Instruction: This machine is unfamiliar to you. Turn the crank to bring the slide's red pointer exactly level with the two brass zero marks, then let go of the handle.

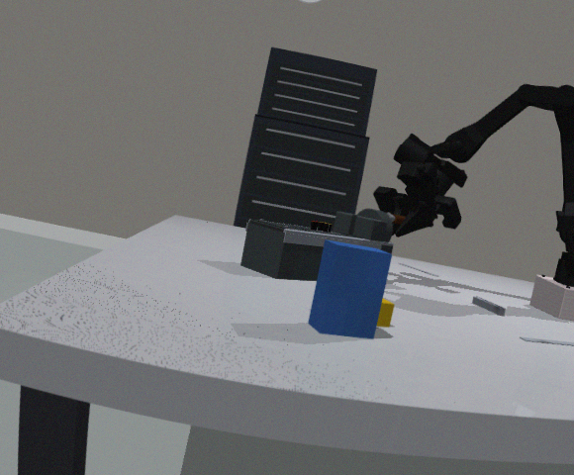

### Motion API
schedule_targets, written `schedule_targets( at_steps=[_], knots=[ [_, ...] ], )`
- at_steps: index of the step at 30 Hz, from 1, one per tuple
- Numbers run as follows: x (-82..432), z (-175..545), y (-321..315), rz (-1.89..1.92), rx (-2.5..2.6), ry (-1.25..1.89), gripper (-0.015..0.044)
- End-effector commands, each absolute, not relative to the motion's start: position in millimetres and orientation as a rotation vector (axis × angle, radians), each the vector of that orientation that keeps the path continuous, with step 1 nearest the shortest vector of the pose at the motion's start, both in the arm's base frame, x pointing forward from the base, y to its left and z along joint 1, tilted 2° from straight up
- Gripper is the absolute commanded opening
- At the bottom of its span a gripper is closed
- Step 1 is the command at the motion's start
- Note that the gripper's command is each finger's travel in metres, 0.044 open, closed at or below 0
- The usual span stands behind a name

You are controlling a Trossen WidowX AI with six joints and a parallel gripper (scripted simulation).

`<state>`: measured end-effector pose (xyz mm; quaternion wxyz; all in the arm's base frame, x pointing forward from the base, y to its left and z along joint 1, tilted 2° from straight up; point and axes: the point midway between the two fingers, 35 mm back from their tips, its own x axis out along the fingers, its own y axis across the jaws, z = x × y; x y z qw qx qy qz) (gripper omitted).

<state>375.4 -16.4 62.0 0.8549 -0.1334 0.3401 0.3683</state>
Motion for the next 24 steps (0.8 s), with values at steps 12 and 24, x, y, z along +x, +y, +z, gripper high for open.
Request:
schedule_targets(
  at_steps=[12,24],
  knots=[
    [381.9,66.7,-23.3,0.760,-0.293,0.698,0.0000],
    [383.4,66.6,-24.8,0.759,-0.293,0.698,0.0000]
  ],
)
